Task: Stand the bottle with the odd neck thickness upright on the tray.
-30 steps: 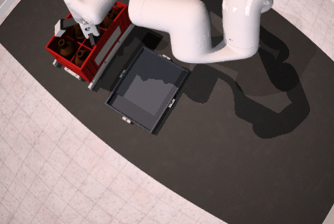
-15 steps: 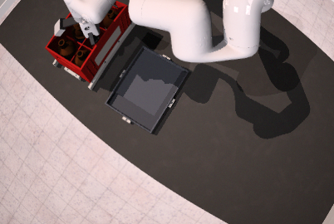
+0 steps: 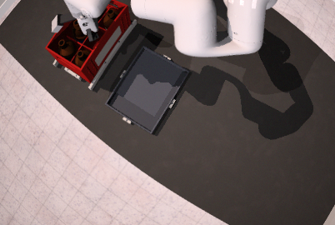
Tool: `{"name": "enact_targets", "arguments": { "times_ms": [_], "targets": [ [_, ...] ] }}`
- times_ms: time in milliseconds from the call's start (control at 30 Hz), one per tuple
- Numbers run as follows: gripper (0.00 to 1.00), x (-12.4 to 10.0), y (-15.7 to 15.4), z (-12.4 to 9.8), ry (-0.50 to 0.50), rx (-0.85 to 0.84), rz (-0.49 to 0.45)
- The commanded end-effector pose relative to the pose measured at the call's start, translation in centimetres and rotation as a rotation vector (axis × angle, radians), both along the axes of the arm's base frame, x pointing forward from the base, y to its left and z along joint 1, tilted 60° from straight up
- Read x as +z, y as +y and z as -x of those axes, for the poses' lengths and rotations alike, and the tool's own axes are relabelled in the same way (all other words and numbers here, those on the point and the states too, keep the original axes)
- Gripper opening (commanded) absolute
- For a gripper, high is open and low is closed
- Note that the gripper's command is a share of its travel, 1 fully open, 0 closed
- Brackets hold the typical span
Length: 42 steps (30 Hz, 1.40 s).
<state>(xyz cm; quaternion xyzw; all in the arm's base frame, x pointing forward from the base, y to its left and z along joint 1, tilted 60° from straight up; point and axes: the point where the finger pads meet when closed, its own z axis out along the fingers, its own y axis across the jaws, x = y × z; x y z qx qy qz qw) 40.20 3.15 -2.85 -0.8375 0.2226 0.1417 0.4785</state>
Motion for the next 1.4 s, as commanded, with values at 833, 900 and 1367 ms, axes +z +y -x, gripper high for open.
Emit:
{"name": "enact_targets", "arguments": {
  "times_ms": [833, 900, 1367],
  "targets": [
    [0.00, 2.6, -4.4, -0.2, -0.002, -0.001, 0.001],
    [0.00, 2.6, -4.4, -0.2, -0.002, -0.001, 0.001],
    [0.00, 2.6, -4.4, -0.2, -0.002, -0.001, 0.001]
  ]
}}
